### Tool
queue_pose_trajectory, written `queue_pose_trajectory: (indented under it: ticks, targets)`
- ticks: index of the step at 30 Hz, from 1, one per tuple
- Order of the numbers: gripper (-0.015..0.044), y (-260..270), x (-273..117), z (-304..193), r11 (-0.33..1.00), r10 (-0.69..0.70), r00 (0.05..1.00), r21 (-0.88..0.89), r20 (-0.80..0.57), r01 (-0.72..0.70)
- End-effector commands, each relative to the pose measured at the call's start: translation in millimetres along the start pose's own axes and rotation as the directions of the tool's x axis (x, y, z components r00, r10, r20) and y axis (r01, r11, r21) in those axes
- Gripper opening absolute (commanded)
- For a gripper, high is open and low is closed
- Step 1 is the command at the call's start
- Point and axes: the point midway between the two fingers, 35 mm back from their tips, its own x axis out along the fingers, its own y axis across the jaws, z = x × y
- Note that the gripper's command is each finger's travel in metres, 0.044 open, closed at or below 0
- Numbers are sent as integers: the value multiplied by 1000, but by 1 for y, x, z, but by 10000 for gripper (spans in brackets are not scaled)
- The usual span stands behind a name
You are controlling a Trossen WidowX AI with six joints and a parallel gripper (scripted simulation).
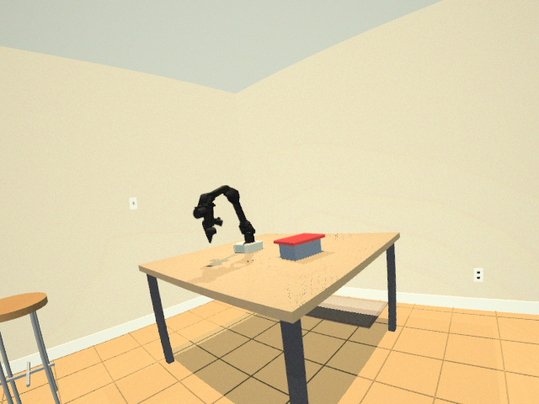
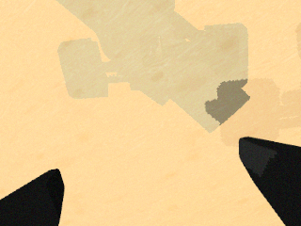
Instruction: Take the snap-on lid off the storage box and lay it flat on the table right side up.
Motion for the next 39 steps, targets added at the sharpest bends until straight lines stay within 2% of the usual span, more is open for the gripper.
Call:
queue_pose_trajectory:
  ticks: [1,6,12,17,20,22,27,33,39]
  targets:
    - [374,0,-2,0,1000,0,1000,-2,-1,0]
    - [242,13,-47,-3,999,-8,1000,-41,-20,8]
    - [235,9,-53,3,1000,-4,999,-28,-53,2]
    - [235,-29,-69,43,950,-99,983,279,-154,139]
    - [235,-48,-77,71,859,-169,965,449,-203,245]
    - [235,-52,-79,78,831,-186,960,486,-211,268]
    - [235,-75,-89,124,597,-307,919,701,-248,389]
    - [235,-86,-95,158,396,-395,883,820,-255,414]
    - [235,-94,-101,197,162,-492,836,917,-244,364]
